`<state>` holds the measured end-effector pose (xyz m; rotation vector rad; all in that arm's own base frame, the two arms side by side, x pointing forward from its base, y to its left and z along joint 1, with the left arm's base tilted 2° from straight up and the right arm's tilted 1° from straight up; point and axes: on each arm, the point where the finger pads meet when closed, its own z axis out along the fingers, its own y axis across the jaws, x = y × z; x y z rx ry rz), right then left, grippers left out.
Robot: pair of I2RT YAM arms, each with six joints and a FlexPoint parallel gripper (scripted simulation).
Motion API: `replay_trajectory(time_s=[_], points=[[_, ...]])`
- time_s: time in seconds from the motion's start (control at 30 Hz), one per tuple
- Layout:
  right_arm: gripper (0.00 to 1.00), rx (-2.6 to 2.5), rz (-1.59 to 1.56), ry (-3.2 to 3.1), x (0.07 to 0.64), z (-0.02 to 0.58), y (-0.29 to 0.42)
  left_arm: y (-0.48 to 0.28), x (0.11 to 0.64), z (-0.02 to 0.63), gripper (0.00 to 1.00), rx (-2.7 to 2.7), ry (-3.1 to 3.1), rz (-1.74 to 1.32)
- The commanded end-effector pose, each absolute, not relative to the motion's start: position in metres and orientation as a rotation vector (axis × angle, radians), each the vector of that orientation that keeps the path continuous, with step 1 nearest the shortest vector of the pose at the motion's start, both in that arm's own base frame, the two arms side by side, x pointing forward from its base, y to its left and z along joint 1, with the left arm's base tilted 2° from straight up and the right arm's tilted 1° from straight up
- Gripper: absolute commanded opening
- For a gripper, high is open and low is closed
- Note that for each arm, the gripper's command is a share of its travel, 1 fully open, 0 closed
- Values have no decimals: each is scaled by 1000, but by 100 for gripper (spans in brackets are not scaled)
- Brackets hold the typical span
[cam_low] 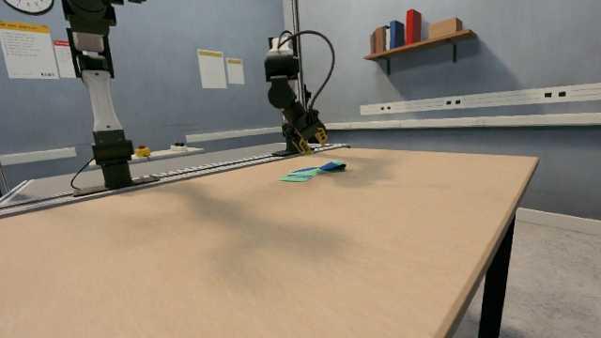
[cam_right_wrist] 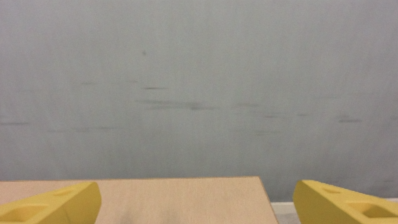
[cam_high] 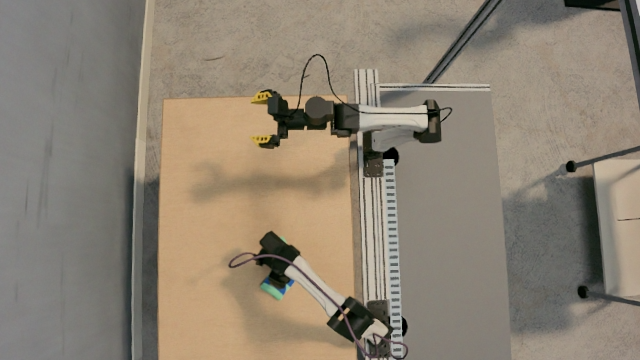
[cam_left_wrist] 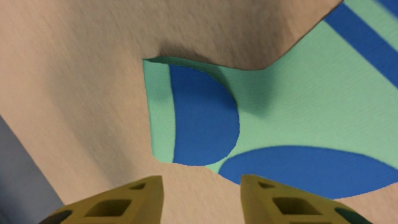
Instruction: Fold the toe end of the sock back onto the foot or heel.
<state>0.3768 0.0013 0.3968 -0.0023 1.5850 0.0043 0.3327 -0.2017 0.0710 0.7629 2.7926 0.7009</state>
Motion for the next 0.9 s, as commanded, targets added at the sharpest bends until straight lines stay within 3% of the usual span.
replay_trajectory(time_s=[0.0,0.43,0.87], points=[[100,0,0,1571,375,402,0,-204,332,85,39,744,2778,681],[100,8,-13,1527,370,420,-4,-188,384,131,39,475,2621,251],[100,-1,-8,1577,373,397,0,-143,415,195,39,260,2393,50]])
